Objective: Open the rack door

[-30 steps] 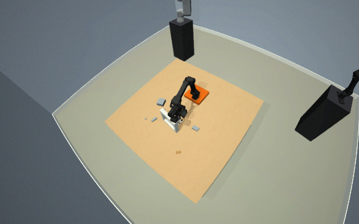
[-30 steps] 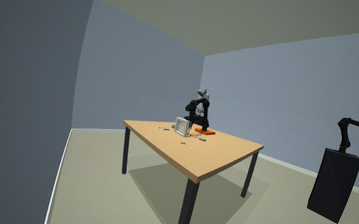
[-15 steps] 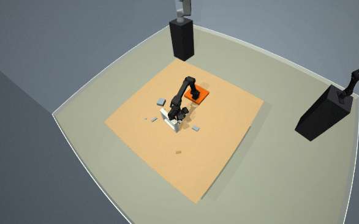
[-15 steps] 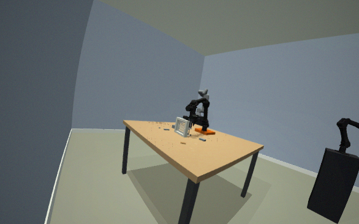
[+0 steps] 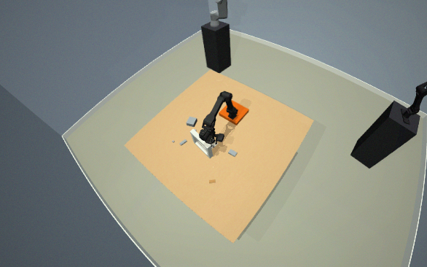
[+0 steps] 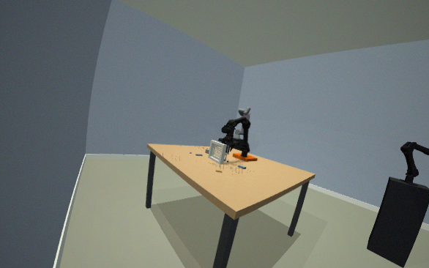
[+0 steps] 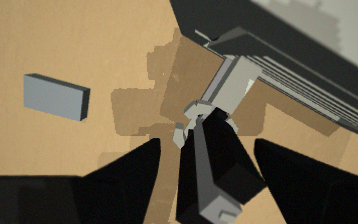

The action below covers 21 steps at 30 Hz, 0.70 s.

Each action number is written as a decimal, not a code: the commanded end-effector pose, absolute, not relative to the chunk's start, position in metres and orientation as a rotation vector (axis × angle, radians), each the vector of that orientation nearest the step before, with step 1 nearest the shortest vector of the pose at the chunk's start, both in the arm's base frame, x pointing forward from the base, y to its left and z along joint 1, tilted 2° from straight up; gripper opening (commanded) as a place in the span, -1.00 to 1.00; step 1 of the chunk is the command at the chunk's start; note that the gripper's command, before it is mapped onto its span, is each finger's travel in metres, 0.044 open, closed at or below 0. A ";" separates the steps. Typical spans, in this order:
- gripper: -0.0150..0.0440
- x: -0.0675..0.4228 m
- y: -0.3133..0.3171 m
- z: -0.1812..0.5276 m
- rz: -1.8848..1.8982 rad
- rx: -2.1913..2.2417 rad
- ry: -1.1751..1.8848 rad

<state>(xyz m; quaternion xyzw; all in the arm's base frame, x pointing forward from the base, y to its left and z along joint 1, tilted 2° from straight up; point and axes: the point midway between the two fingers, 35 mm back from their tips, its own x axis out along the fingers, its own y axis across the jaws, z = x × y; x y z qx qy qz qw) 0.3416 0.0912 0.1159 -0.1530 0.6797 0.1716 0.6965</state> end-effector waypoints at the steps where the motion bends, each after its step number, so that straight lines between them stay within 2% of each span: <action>1: 0.47 0.341 0.090 0.115 0.216 -0.177 1.545; 21: 0.47 0.341 0.090 0.115 -0.554 0.603 1.490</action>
